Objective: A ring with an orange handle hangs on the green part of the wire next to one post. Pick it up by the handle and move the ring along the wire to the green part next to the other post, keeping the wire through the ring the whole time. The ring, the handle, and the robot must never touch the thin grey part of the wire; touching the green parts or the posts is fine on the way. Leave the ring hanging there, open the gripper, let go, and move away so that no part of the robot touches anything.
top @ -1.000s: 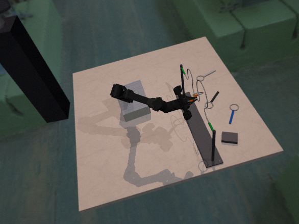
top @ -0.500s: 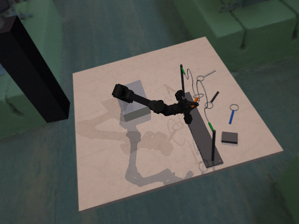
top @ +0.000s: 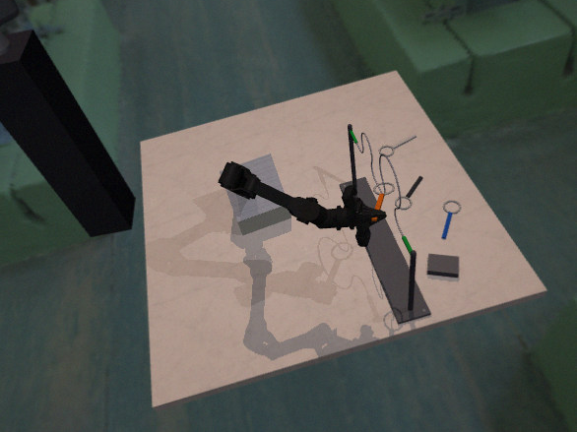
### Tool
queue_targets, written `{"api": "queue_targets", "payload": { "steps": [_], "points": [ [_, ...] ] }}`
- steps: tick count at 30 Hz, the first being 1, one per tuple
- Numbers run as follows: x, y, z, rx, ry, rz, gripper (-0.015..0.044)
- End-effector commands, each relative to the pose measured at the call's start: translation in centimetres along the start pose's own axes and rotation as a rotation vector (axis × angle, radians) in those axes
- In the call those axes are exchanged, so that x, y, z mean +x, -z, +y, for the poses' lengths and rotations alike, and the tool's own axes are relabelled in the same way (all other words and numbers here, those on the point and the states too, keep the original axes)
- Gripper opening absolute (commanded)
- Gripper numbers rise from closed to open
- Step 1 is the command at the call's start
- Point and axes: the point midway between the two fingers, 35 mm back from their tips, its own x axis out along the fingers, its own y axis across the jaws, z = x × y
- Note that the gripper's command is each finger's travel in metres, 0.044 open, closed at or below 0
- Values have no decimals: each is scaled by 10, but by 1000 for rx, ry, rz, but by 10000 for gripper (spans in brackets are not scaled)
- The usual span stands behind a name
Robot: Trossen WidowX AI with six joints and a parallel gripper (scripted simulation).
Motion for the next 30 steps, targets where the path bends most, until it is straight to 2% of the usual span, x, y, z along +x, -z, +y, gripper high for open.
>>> {"api": "queue_targets", "payload": {
  "steps": [1, 30],
  "points": [
    [-1, -4, 15, 58, -44, 3, -150],
    [-24, -27, 87, 518, -313, 68, -150]
  ]
}}
